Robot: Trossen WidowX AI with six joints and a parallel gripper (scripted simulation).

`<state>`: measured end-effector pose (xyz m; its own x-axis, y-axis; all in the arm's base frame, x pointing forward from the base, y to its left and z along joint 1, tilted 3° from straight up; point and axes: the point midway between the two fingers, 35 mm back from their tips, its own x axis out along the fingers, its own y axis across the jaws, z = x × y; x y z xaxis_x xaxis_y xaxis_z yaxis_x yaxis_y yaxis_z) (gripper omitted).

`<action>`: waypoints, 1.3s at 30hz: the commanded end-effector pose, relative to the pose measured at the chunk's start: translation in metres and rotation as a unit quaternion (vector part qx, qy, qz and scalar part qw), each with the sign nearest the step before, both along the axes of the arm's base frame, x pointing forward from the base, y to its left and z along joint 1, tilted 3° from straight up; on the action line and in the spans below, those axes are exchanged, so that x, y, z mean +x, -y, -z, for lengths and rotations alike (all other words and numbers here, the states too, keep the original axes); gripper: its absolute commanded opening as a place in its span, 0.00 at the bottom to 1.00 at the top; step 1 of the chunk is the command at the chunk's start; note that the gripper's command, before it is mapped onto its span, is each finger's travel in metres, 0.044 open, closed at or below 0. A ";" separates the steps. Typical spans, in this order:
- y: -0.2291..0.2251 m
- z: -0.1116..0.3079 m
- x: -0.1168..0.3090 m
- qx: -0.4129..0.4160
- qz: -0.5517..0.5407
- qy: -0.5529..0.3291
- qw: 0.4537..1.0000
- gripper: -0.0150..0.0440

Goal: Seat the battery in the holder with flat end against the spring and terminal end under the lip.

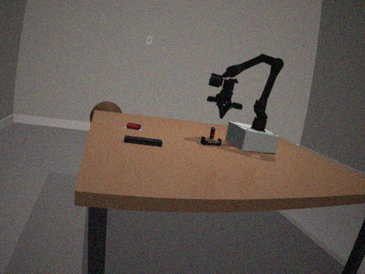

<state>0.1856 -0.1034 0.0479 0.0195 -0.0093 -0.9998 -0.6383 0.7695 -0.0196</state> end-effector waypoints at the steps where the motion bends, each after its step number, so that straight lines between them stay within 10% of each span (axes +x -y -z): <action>1: 0.000 -0.001 -0.008 0.014 -0.024 -0.026 0.999 0.25; 14: -0.002 0.078 -0.011 0.015 -0.024 -0.026 0.999 0.25; 39: 0.024 0.079 0.014 0.013 -0.024 -0.025 0.999 0.25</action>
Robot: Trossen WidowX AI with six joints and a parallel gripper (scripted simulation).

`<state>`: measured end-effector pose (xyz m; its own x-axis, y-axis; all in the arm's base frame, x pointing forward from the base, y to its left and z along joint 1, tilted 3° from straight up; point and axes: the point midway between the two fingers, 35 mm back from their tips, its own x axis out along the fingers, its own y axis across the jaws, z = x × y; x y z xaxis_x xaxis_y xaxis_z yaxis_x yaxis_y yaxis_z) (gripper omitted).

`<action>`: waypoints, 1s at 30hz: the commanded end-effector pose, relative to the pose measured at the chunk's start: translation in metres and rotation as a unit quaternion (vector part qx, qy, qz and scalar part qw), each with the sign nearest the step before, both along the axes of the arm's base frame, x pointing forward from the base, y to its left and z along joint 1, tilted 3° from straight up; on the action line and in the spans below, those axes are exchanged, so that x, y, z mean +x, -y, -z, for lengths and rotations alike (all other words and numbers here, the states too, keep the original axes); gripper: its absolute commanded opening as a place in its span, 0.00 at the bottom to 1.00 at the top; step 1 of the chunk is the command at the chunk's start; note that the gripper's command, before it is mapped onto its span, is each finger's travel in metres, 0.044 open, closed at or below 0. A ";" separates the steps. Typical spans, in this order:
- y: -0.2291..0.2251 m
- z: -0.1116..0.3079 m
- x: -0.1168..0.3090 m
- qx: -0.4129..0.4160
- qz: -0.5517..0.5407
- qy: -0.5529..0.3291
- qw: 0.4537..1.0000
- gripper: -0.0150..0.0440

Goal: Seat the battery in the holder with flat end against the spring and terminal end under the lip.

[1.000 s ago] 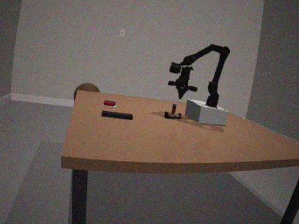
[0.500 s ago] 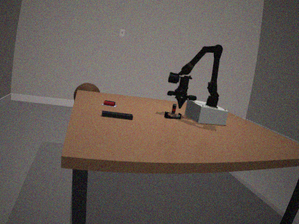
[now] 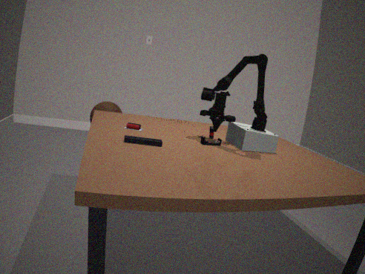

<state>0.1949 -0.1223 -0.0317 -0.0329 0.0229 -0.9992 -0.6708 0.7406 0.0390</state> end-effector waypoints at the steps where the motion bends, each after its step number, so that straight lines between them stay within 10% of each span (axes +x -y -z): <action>1: 0.006 -0.001 0.006 -0.003 -0.002 0.001 1.000 0.25; 21: 0.025 0.000 0.022 -0.002 0.000 0.002 1.000 0.25; 30: 0.031 -0.077 0.028 -0.004 -0.002 0.002 1.000 0.25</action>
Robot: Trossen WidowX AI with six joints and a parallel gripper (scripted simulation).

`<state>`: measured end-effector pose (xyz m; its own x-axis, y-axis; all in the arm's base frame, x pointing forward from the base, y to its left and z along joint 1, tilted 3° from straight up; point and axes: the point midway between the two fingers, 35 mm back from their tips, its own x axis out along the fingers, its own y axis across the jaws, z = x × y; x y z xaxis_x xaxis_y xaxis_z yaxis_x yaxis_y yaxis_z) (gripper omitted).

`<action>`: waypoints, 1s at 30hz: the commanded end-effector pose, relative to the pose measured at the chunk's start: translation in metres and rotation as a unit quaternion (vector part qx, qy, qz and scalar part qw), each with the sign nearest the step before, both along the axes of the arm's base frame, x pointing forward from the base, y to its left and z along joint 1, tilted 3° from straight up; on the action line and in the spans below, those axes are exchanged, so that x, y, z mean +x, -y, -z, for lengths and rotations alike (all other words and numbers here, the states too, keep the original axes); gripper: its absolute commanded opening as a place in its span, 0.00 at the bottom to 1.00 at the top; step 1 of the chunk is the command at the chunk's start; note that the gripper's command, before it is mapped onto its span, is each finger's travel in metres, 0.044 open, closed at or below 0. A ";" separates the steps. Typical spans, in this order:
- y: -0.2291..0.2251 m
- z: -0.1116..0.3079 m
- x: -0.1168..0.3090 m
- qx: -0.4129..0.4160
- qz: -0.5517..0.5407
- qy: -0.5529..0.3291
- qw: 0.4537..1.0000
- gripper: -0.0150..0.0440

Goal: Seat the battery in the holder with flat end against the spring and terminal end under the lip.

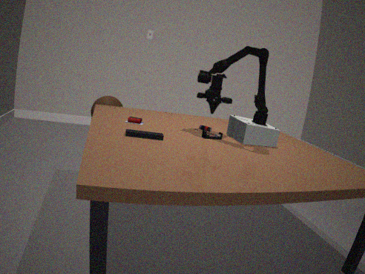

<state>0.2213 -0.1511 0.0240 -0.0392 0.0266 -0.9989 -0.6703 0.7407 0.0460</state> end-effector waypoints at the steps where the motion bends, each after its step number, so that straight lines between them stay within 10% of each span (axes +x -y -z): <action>1: 0.002 -0.023 0.002 -0.006 -0.002 0.005 1.000 0.25; 12: 0.001 -0.021 0.001 -0.004 0.000 0.005 1.000 0.25; 18: 0.007 -0.003 0.006 -0.012 0.223 0.001 0.975 0.52; 30: 0.017 0.044 0.012 -0.029 0.711 -0.010 0.703 0.66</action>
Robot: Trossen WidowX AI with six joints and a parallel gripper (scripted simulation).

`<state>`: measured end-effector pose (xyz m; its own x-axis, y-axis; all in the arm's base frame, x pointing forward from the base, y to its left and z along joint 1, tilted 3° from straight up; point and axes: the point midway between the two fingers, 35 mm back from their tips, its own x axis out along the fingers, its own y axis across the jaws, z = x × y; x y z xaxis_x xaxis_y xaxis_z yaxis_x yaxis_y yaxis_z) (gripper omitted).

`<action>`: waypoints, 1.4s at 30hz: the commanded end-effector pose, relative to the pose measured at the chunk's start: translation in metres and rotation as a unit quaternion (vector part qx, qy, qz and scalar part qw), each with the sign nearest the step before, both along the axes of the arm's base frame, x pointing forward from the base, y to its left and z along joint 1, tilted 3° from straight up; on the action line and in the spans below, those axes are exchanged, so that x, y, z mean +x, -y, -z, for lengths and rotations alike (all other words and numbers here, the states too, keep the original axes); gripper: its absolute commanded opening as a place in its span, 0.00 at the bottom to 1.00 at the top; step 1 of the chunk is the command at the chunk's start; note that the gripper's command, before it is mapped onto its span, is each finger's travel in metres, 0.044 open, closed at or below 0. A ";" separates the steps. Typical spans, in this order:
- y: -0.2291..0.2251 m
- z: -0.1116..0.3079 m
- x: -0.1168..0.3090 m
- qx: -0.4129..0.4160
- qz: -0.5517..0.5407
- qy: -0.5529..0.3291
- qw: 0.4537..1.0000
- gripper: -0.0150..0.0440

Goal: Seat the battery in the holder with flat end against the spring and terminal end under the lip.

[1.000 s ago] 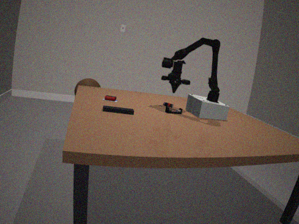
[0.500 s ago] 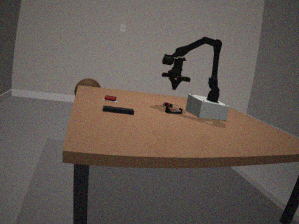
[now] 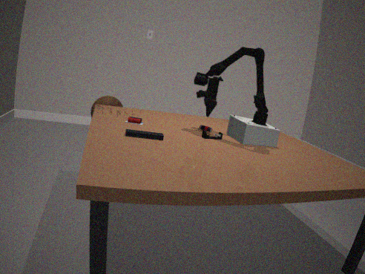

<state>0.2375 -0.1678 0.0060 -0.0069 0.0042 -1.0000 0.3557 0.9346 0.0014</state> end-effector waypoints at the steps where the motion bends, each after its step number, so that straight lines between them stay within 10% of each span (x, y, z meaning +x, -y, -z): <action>1: 0.001 0.027 -0.004 0.000 0.248 -0.012 0.969 0.66; 42: 0.000 0.075 -0.006 0.000 0.248 -0.013 0.969 0.66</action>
<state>0.2358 -0.1697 -0.0628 -0.0171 0.0099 -0.9998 0.7579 0.6523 -0.0066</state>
